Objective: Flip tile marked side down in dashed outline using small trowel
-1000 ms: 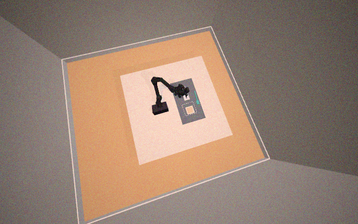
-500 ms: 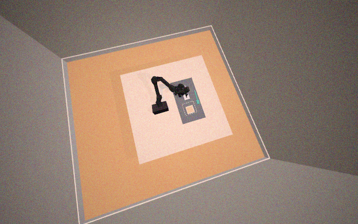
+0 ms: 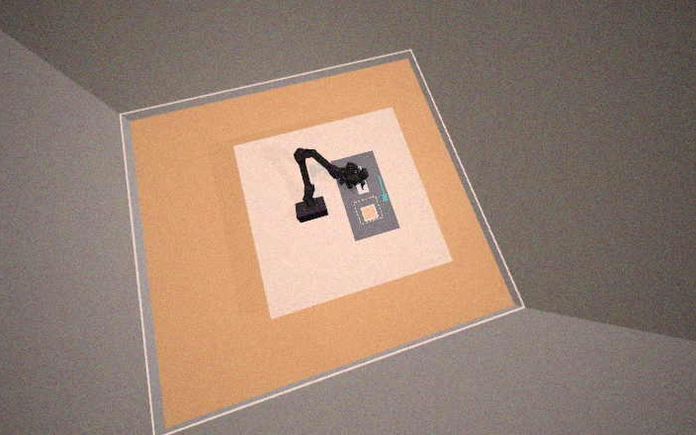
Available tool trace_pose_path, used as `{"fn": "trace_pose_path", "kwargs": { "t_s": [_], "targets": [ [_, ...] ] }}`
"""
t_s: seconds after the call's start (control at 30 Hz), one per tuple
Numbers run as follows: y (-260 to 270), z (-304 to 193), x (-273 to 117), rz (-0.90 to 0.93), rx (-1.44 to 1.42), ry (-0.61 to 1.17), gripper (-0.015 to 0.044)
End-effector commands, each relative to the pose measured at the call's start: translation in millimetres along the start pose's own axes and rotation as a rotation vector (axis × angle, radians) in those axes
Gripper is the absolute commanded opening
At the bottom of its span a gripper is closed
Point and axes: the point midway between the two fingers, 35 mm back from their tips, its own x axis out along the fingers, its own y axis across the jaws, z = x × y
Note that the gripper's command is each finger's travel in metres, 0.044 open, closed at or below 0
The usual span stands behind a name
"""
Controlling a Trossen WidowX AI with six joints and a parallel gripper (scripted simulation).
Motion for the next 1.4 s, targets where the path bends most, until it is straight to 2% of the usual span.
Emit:
{"fn": "trace_pose_path", "kwargs": {
  "t_s": [0.0,0.23,0.5,1.0,1.37],
  "targets": [
    [0,0,0,0.0,0.0,0.0,0.0],
    [1,3,3,0.011,0.017,0.002,0.0],
    [5,27,26,0.104,0.205,0.059,0.0],
    [16,61,48,0.204,0.511,0.297,0.0],
    [35,94,49,0.233,0.658,0.493,0.0]
  ]
}}
